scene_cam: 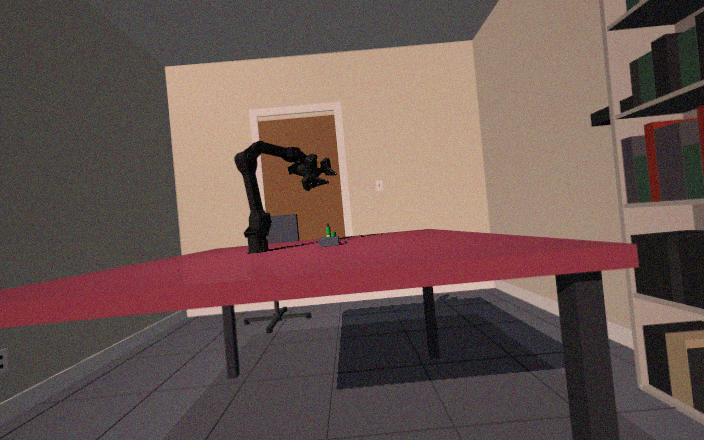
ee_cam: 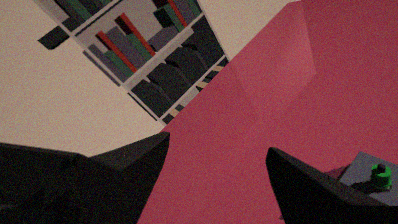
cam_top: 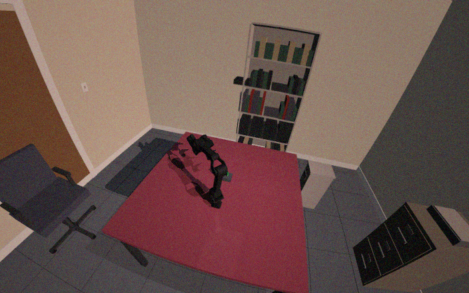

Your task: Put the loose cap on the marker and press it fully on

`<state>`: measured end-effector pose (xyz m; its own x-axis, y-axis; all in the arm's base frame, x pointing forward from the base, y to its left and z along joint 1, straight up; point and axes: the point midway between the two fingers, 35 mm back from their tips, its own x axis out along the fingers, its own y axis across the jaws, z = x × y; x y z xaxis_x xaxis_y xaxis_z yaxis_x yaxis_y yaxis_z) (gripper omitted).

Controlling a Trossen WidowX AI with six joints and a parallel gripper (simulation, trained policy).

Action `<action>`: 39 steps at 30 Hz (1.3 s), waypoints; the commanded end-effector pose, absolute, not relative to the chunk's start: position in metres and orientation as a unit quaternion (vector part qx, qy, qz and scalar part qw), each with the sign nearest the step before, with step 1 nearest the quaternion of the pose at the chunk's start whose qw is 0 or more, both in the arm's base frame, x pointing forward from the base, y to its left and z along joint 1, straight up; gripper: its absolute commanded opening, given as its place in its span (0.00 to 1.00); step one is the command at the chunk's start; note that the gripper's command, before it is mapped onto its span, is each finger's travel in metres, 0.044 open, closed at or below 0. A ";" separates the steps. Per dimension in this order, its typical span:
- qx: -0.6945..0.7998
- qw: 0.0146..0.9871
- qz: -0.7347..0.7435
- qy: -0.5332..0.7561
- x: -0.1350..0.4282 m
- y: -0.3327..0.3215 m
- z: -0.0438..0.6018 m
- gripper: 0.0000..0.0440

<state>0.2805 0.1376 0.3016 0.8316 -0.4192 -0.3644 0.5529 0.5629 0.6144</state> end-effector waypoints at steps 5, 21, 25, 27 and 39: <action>0.378 0.870 -0.294 0.121 0.287 0.141 0.287 0.70; 0.381 0.840 -0.339 0.185 0.299 0.139 0.254 0.74; 0.383 0.831 -0.351 0.200 0.302 0.138 0.246 0.75; 0.384 0.826 -0.358 0.208 0.303 0.137 0.243 0.75; 0.391 0.792 -0.396 0.250 0.311 0.131 0.221 0.75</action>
<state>0.3080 0.1320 0.2250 0.5837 -0.4329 -0.6870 0.8074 0.3998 0.4340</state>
